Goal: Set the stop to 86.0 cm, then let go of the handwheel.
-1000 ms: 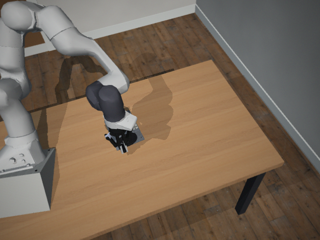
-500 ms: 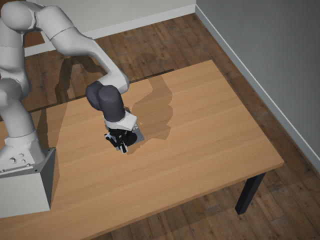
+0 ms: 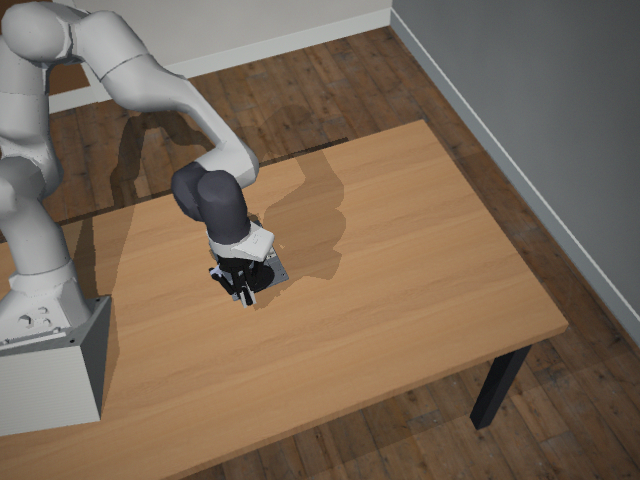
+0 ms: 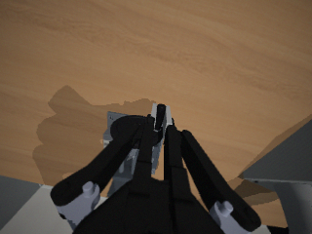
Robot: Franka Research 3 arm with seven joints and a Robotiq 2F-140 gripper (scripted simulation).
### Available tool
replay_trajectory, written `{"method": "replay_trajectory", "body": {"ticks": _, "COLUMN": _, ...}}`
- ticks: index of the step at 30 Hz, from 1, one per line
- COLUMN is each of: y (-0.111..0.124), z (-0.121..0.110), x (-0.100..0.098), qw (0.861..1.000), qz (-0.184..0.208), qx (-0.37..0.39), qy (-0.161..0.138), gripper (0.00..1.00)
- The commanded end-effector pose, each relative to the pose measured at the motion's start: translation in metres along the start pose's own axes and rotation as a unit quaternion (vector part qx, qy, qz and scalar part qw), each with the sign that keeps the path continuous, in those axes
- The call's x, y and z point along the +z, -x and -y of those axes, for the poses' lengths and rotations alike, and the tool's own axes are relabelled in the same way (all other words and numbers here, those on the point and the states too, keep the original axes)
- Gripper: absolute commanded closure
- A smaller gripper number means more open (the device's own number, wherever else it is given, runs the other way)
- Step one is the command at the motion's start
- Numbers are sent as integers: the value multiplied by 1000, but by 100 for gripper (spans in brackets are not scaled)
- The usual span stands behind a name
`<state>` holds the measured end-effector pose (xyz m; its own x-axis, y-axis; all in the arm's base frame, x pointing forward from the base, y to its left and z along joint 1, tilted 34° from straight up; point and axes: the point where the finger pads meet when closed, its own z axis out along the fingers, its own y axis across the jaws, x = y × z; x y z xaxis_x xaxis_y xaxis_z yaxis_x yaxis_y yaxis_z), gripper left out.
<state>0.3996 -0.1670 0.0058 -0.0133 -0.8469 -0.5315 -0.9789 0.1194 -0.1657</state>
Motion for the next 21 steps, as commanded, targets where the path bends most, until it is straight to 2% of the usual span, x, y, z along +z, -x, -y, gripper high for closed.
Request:
{"method": "replay_trajectory", "body": {"ticks": 1, "y": 0, "z": 0, "x": -2, "qw": 1000, "qz": 0, "qx": 0, "qy": 0, "gripper": 96}}
{"method": "replay_trajectory", "body": {"ticks": 21, "y": 0, "z": 0, "x": -6, "qw": 1000, "qz": 0, "qx": 0, "qy": 0, "gripper": 96}}
